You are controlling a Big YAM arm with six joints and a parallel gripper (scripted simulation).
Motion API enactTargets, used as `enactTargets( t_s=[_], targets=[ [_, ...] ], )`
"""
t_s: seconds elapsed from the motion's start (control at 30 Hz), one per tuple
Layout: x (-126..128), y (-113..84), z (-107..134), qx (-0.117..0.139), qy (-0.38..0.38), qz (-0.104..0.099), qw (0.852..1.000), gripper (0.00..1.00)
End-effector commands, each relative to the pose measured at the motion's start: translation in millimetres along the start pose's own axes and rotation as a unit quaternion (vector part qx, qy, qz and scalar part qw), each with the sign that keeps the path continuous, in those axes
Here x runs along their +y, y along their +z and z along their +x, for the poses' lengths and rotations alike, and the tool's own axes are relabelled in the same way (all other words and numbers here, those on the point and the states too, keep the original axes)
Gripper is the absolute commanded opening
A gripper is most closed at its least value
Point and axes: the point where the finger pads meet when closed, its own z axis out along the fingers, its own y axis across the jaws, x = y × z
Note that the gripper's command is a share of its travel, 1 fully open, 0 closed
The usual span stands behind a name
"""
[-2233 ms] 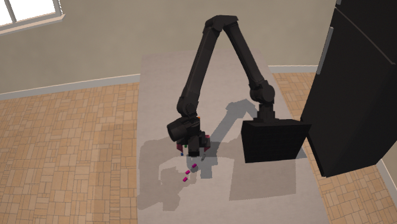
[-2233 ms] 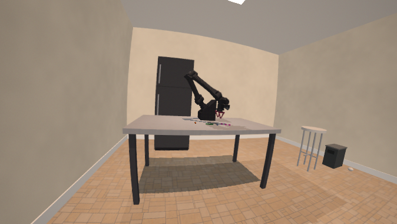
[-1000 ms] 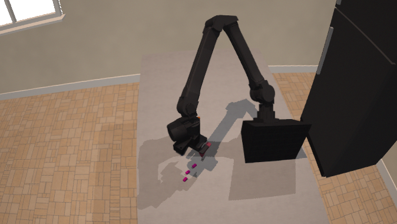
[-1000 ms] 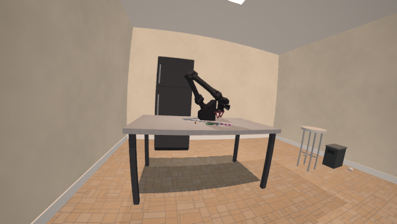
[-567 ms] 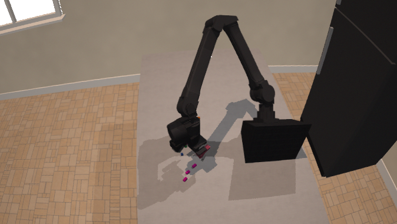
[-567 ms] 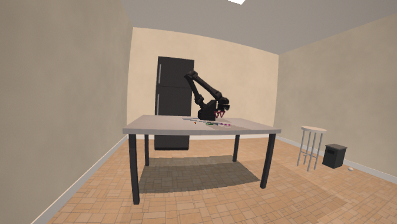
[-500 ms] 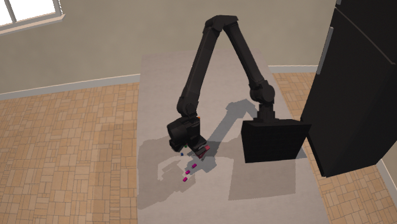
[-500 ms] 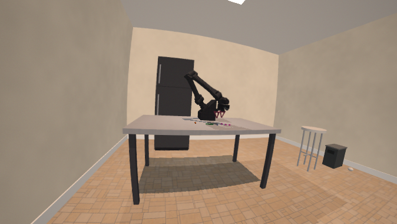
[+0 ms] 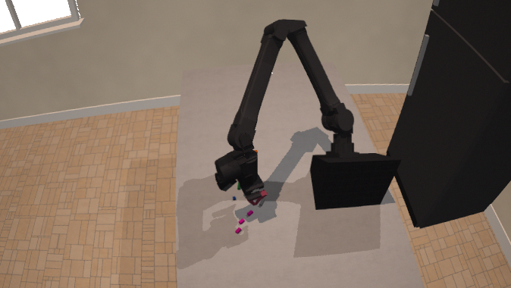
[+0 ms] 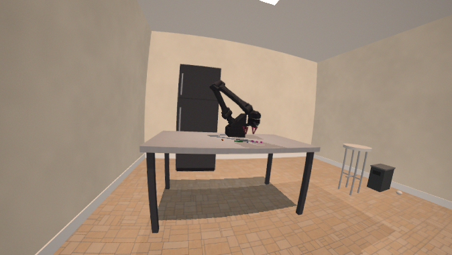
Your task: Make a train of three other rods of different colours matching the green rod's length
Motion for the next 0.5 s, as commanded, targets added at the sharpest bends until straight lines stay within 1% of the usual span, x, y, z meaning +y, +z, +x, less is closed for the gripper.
enactTargets(
  t_s=[0.0,0.17,0.2,0.33,0.37,0.47],
  targets=[
    [1.9,-13.7,-9.0,-0.02,0.062,0.002,0.998,1.0],
    [1.9,-13.7,-9.0,-0.02,0.062,0.002,0.998,1.0],
    [1.9,-13.7,-8.7,-0.02,0.107,0.001,0.994,1.0],
    [1.9,-13.7,-8.7,-0.02,0.107,0.002,0.994,1.0],
    [1.9,-13.6,-8.4,-0.02,0.15,0.001,0.988,1.0],
    [1.9,-13.6,-8.4,-0.02,0.15,0.001,0.988,1.0]
  ],
)
